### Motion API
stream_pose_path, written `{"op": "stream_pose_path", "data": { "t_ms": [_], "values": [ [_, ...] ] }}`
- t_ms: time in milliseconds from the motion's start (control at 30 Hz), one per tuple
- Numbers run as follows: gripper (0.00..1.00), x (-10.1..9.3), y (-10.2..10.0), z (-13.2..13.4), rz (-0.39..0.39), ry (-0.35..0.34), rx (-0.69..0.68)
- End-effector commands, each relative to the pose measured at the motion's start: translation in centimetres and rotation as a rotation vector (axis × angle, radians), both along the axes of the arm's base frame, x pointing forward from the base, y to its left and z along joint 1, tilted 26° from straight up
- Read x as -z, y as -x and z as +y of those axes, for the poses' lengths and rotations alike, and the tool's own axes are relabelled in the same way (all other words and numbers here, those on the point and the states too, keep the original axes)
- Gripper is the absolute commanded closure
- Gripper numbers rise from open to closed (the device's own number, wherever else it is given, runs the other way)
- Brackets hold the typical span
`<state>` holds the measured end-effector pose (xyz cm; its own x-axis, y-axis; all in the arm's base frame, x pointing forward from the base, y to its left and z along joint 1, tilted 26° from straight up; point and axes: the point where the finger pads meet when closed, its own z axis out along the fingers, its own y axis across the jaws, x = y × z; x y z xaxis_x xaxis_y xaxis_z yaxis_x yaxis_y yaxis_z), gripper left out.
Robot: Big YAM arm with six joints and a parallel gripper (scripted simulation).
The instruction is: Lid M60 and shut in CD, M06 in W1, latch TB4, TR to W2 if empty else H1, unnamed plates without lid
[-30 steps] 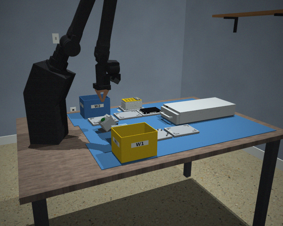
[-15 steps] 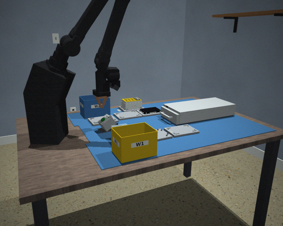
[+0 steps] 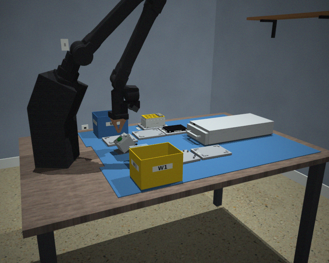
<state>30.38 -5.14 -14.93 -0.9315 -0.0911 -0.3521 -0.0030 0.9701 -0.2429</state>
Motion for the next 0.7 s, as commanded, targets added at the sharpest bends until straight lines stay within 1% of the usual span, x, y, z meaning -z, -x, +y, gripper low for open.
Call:
{"op": "stream_pose_path", "data": {
  "t_ms": [0, 67, 167, 200, 233, 667],
  "values": [
    [1.00, 0.79, -0.74, -0.52, -0.010, 0.005, -0.008],
    [1.00, 1.21, -0.89, -0.63, -0.010, 0.006, -0.008],
    [1.00, 1.21, -0.89, -0.64, -0.010, 0.006, -0.007],
    [1.00, 0.60, -1.55, -0.36, -0.030, 0.008, -0.017],
    [1.00, 0.49, -1.66, -0.36, -0.034, 0.008, -0.018],
    [1.00, 0.49, -1.66, -0.32, -0.034, 0.008, -0.019]
  ]
}}
